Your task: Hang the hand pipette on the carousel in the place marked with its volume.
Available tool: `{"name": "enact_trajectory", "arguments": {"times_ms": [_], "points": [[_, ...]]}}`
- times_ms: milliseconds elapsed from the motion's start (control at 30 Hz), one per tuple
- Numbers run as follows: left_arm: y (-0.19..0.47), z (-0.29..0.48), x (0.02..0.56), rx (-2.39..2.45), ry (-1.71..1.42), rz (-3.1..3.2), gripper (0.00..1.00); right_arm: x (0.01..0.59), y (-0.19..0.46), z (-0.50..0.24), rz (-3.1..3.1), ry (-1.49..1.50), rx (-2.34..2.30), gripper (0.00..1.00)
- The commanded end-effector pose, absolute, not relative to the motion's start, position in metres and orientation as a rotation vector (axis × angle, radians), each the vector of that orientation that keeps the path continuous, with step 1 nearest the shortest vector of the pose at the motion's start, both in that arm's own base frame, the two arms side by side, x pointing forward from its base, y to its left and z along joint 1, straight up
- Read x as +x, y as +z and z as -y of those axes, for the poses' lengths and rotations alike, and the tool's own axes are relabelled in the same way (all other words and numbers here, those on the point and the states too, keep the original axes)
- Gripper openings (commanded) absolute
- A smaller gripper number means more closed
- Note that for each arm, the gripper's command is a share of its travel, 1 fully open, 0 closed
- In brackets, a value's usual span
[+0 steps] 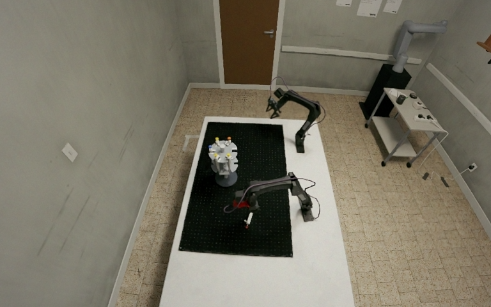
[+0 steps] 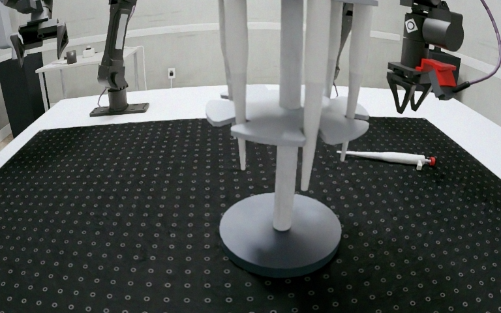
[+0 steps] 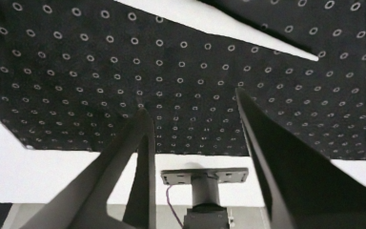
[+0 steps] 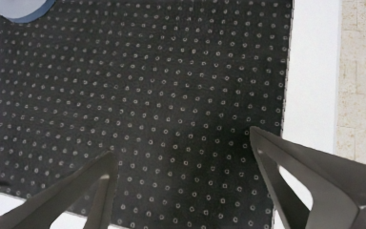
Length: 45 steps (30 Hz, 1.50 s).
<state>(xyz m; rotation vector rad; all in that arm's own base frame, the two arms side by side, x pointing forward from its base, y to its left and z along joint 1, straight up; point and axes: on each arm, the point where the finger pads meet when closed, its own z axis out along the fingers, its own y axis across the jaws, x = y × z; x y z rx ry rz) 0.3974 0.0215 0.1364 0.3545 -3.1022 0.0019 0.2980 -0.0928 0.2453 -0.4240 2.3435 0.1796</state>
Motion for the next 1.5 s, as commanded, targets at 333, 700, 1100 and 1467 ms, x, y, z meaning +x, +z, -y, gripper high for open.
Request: {"name": "enact_trajectory", "arguments": {"times_ms": [333, 700, 1100, 1467], "points": [[0.156, -0.022, 0.404, 1.005, 0.005, 3.016, 0.54, 0.302, 0.253, 0.096, -2.317, 0.168, -0.429, 1.0], [0.156, -0.022, 0.404, 1.486, 0.013, 2.809, 0.54, 0.302, 0.253, 0.096, -2.317, 0.168, -0.429, 1.0], [0.141, -0.022, 0.4, 1.729, 0.006, 2.653, 0.54, 0.302, 0.253, 0.096, -2.317, 0.168, -0.429, 1.0], [0.114, -0.022, 0.4, 1.729, 0.006, 2.653, 0.54, 0.302, 0.253, 0.096, -2.317, 0.168, -0.429, 1.0]]}}
